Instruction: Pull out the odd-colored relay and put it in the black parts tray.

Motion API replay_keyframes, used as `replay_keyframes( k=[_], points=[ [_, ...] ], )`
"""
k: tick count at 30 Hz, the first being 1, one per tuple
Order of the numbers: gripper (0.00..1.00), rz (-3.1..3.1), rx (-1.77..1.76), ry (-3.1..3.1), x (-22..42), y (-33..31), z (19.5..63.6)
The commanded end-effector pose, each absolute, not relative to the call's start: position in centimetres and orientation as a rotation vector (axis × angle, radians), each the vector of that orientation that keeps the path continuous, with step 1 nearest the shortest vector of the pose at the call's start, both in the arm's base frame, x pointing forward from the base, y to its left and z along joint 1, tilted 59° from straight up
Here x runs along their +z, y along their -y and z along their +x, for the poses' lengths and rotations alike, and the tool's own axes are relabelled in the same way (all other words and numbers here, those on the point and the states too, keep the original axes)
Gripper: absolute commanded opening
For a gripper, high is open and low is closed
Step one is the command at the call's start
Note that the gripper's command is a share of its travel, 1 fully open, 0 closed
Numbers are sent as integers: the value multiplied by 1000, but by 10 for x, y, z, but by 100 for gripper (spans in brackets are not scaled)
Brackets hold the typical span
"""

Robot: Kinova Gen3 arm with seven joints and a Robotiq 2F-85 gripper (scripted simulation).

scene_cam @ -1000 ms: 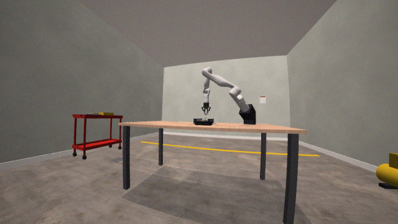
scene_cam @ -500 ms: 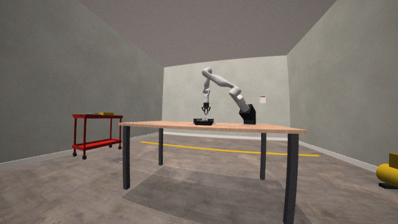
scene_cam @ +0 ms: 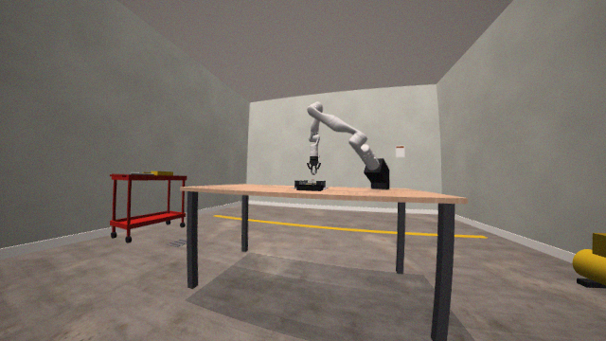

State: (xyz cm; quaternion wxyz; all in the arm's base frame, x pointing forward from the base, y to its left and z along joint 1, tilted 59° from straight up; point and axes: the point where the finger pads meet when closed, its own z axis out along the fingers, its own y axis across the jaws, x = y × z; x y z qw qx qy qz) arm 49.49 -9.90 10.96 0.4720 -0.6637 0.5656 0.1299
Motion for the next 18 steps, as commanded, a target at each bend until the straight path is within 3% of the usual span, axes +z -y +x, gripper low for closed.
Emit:
replay_keyframes(
  k=[1, 18],
  points=[
    [0, -1624, 316, -1386, 110, 100, 495],
    [0, -1624, 316, -1386, 113, 97, 493]
  ],
)
